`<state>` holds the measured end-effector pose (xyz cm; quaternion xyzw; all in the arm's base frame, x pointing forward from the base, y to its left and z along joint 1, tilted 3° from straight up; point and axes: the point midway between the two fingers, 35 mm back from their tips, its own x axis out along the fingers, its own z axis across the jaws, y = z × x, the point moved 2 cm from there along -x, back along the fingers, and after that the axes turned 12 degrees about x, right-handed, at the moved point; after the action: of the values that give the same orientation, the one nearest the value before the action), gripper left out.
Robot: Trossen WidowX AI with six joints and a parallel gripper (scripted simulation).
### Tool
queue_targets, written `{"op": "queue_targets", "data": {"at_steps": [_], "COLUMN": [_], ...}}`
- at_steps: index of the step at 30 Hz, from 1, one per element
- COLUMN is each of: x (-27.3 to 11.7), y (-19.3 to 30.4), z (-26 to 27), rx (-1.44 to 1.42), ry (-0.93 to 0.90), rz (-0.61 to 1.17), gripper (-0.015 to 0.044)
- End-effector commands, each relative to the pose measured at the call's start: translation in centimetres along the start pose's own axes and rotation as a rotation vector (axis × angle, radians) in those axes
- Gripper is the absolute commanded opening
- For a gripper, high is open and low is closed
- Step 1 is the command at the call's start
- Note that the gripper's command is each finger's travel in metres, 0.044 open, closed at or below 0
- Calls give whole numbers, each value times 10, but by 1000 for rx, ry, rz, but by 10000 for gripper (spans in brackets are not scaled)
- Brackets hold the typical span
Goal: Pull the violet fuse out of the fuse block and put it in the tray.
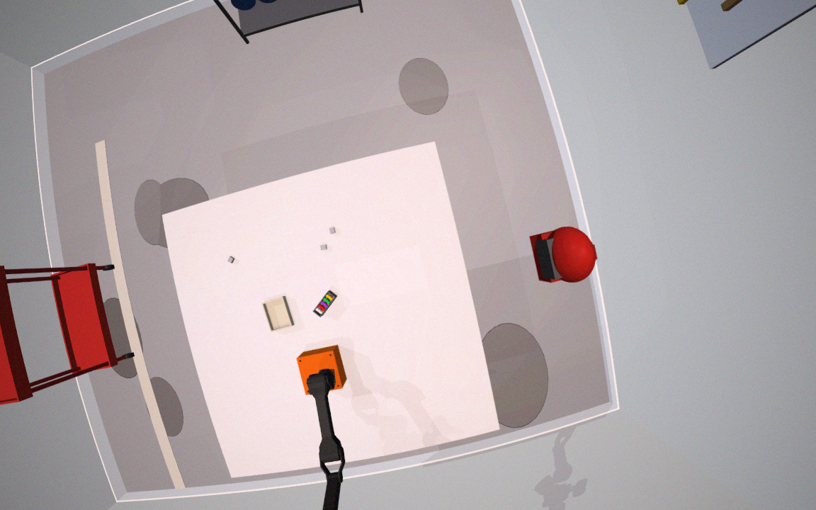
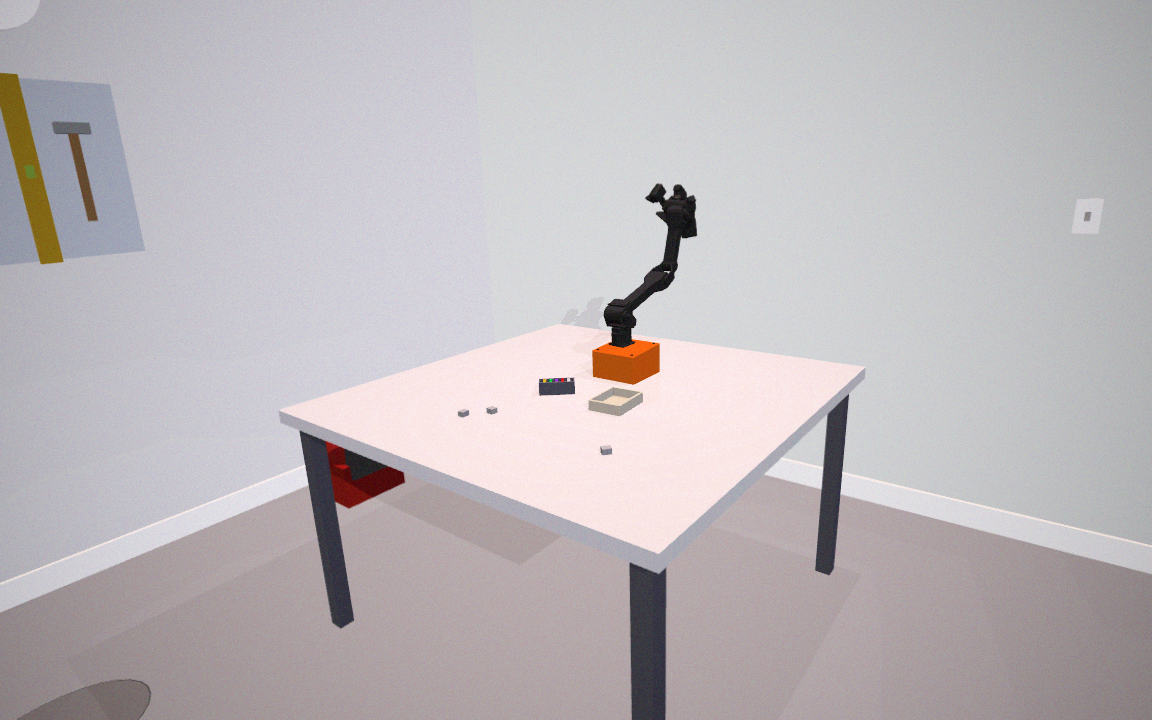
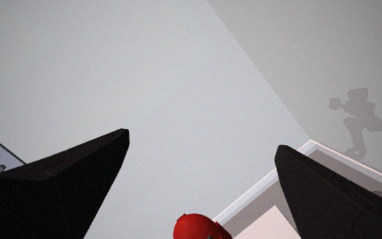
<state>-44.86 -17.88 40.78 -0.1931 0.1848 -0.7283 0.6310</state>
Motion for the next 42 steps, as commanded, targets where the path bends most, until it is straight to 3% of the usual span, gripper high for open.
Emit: {"op": "queue_targets", "data": {"at_steps": [1, 6, 13, 22, 33, 42], "x": [0, 2, -13, -38, -69, -111], "y": [0, 1, -2, 13, 69, 154], "z": [1, 22, 92, 194, 312, 405], "rx": [-2, -60, -186, -336, -544, -751], "ry": [0, -9, -56, -166, -402, -660], "rz": [-2, -56, -158, -302, -446, -503], "gripper": [374, 243, 66, 66, 66, 66]}}
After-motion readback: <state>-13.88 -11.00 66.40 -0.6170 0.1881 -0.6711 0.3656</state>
